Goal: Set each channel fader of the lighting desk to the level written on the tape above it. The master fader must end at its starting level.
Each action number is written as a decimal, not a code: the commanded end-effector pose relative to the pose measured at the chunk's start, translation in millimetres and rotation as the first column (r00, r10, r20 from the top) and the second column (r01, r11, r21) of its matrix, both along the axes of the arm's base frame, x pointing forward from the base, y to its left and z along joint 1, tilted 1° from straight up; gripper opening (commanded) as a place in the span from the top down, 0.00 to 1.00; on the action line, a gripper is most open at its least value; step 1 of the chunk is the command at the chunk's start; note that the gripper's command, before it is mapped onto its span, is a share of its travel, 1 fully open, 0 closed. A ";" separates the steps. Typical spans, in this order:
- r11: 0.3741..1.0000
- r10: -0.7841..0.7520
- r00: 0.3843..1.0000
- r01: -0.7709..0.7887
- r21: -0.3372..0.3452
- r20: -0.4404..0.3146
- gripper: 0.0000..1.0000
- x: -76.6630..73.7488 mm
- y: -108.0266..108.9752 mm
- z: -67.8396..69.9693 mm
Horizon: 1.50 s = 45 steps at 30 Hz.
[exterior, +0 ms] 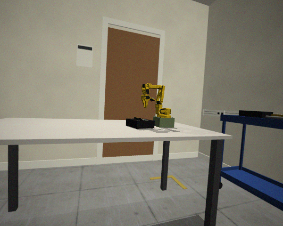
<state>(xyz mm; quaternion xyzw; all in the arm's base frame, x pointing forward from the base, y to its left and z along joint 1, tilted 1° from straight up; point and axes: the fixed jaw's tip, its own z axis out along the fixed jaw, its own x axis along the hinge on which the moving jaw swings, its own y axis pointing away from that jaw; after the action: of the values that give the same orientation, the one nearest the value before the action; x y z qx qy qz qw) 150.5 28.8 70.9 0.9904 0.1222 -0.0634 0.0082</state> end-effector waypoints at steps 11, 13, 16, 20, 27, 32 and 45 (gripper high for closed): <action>1.000 0.023 0.994 -0.025 -0.019 -0.110 1.00 15.2 3.0 -17.7; 1.000 0.023 0.994 -0.025 -0.019 -0.110 1.00 15.2 3.0 -17.7; 1.000 0.023 0.994 -0.025 -0.019 -0.110 1.00 15.2 3.0 -17.7; 1.000 0.023 0.994 -0.025 -0.019 -0.110 1.00 15.2 3.0 -17.7; 1.000 0.023 0.994 -0.025 -0.019 -0.110 1.00 15.2 3.0 -17.7; 1.000 0.022 0.994 -0.025 -0.019 -0.110 1.00 15.2 3.1 -17.8; 1.000 0.011 0.992 -0.014 -0.025 -0.129 1.00 18.6 3.5 -28.5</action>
<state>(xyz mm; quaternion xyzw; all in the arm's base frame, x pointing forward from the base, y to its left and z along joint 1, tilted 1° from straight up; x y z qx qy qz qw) 165.6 32.5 46.4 0.9828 0.1305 -0.1299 0.0150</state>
